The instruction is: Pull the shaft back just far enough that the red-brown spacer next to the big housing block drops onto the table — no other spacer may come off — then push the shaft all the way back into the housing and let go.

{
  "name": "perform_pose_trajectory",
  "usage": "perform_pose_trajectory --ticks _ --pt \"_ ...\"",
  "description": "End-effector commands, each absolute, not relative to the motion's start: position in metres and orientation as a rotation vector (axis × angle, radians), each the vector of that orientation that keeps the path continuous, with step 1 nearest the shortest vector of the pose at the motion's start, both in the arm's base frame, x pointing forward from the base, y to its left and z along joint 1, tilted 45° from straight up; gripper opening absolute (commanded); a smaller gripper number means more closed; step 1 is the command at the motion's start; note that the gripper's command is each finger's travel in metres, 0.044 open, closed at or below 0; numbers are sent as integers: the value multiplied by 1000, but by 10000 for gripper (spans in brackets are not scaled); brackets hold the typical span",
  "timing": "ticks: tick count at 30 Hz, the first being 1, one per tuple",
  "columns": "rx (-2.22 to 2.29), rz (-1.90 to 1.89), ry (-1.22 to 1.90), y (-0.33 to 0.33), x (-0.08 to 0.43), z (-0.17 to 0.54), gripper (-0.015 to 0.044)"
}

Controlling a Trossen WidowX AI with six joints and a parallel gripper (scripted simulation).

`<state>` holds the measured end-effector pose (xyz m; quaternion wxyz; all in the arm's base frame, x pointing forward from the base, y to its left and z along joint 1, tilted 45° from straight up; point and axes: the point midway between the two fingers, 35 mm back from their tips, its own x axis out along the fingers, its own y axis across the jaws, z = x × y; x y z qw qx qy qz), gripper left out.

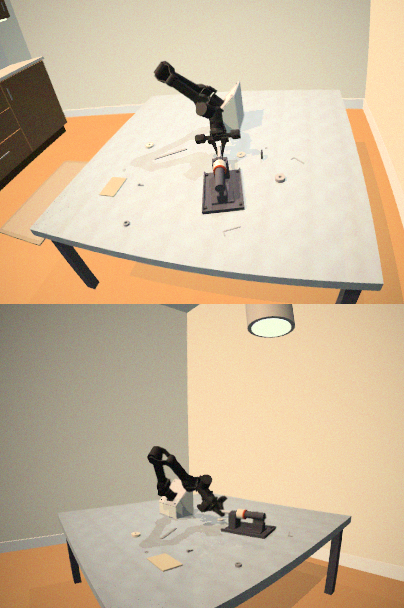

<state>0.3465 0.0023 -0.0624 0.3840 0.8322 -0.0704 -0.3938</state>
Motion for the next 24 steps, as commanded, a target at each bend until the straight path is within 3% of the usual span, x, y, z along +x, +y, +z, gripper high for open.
perform_pose_trajectory --ticks 1,24 --pt "2124 -1004 -182 2 346 -62 0" --pt "2124 -1004 -182 2 343 -62 0"
